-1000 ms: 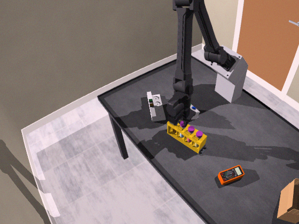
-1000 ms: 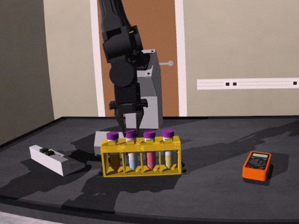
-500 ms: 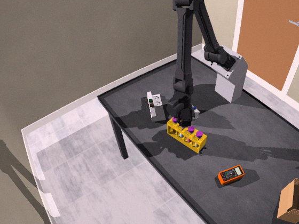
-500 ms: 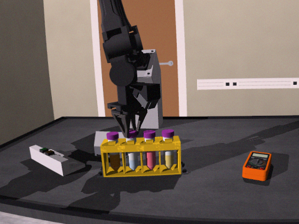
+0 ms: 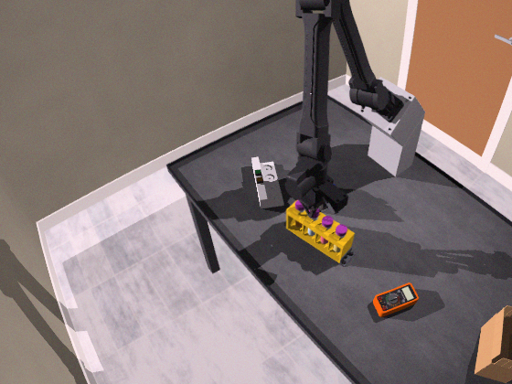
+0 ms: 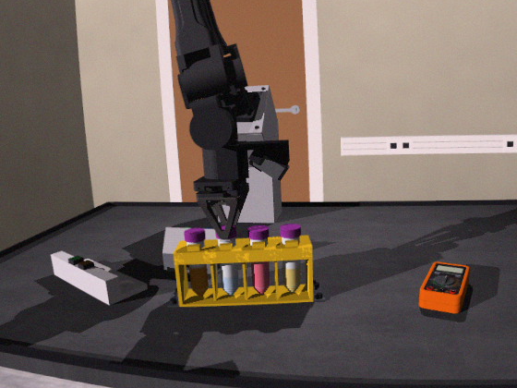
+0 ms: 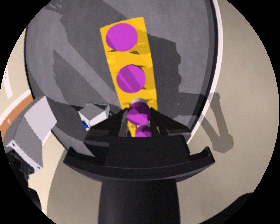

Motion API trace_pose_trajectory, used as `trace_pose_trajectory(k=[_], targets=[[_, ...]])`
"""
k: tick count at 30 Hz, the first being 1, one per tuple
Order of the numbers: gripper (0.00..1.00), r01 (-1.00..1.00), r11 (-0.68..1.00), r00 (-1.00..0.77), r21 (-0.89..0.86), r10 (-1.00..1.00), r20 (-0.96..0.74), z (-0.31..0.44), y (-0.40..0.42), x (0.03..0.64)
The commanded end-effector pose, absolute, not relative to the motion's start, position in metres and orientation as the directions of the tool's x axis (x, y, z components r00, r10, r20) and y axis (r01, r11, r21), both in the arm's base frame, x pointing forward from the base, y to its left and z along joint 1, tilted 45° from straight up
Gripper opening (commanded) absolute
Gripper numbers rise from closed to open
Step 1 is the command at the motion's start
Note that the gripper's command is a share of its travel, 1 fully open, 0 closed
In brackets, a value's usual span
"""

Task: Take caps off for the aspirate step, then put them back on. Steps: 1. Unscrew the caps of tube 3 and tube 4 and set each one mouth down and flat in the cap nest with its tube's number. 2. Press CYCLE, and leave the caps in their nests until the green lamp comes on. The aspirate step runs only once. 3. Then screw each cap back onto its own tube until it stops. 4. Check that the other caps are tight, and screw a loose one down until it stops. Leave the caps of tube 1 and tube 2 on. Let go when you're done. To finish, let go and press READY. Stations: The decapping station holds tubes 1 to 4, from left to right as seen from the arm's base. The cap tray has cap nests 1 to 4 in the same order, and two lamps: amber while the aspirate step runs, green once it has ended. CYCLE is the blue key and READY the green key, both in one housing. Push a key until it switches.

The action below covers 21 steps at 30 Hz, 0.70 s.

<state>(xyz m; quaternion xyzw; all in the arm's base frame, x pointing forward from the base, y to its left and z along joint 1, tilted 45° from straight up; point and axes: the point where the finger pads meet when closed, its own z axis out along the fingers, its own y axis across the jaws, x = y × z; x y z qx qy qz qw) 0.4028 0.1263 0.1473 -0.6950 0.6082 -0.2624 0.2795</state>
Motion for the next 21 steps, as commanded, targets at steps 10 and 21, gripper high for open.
trace_pose_trajectory(k=[10,21], targets=[[0.49,-0.652,-0.283,0.242,-0.704,-0.957,0.16,0.1556,0.1247,0.4064],[0.49,-0.652,-0.283,0.242,-0.704,-0.957,0.16,0.1556,0.1247,0.4064]])
